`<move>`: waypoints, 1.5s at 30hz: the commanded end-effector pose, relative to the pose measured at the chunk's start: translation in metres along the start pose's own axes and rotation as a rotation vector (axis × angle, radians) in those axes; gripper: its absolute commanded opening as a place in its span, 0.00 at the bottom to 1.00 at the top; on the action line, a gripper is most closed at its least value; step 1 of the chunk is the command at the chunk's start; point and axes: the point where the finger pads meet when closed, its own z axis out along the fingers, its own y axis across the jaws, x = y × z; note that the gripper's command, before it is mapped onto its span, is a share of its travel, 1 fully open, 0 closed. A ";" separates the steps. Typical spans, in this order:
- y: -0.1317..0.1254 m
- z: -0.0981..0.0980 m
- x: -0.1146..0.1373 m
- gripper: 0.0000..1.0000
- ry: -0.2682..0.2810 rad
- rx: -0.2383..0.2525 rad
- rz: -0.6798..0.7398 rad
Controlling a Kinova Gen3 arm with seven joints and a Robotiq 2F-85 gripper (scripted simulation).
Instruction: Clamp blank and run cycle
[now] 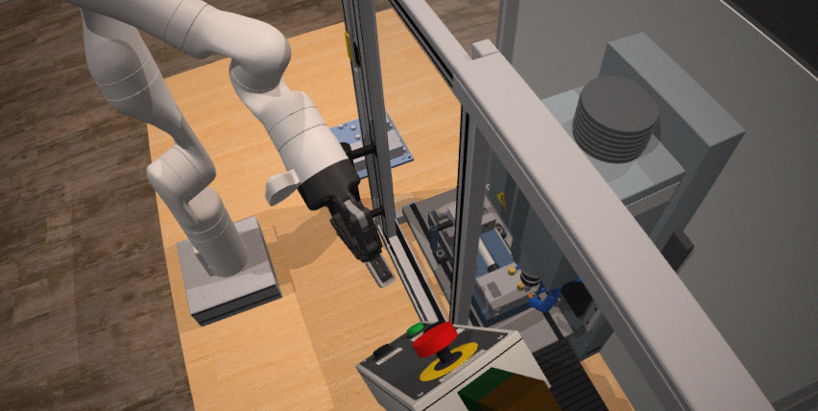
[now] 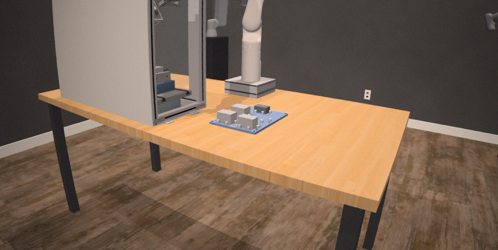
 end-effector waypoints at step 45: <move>0.000 0.018 0.000 0.10 -0.001 -0.003 0.006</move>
